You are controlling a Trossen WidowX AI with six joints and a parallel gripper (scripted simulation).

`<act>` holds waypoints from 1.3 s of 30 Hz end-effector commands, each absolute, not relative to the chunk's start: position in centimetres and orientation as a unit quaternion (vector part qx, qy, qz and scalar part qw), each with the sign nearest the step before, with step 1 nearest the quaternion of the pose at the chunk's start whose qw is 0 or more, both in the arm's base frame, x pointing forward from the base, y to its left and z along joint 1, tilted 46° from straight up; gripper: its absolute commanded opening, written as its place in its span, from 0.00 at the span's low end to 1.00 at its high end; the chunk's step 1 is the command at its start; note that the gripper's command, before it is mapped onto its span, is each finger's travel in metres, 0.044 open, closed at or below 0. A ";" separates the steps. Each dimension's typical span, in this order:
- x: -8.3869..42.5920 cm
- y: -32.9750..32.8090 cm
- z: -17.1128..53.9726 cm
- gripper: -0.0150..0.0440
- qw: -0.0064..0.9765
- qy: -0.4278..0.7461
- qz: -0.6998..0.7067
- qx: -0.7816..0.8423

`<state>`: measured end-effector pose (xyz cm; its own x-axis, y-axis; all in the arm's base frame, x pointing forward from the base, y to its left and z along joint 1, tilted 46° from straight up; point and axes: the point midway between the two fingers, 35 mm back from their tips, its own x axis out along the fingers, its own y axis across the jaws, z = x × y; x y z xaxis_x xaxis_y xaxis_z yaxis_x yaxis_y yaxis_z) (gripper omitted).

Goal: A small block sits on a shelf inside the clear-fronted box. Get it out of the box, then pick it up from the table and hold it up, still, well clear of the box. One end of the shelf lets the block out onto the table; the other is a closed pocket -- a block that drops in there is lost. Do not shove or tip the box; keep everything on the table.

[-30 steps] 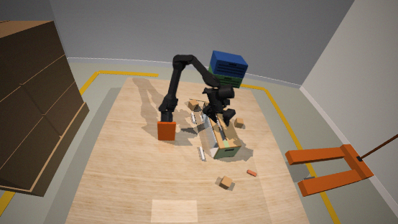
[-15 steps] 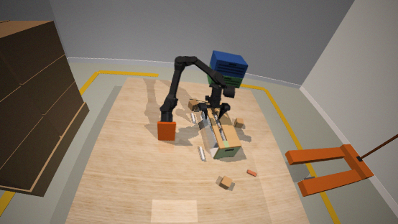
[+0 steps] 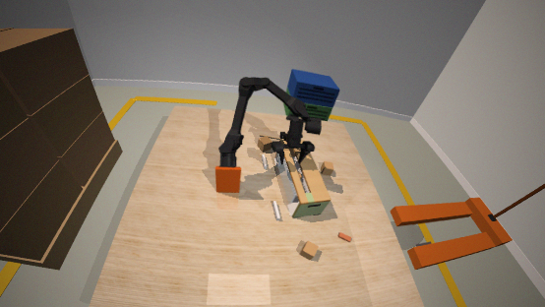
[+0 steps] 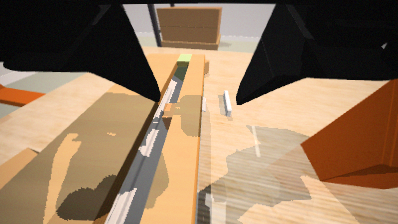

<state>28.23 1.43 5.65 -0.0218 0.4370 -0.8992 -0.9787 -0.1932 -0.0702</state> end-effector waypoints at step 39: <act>26.9 6.0 1.7 0.93 0.550 0.316 0.642 -0.431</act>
<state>26.81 6.08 1.61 -0.0244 0.4338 -0.9007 -0.9784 -0.1954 -0.0676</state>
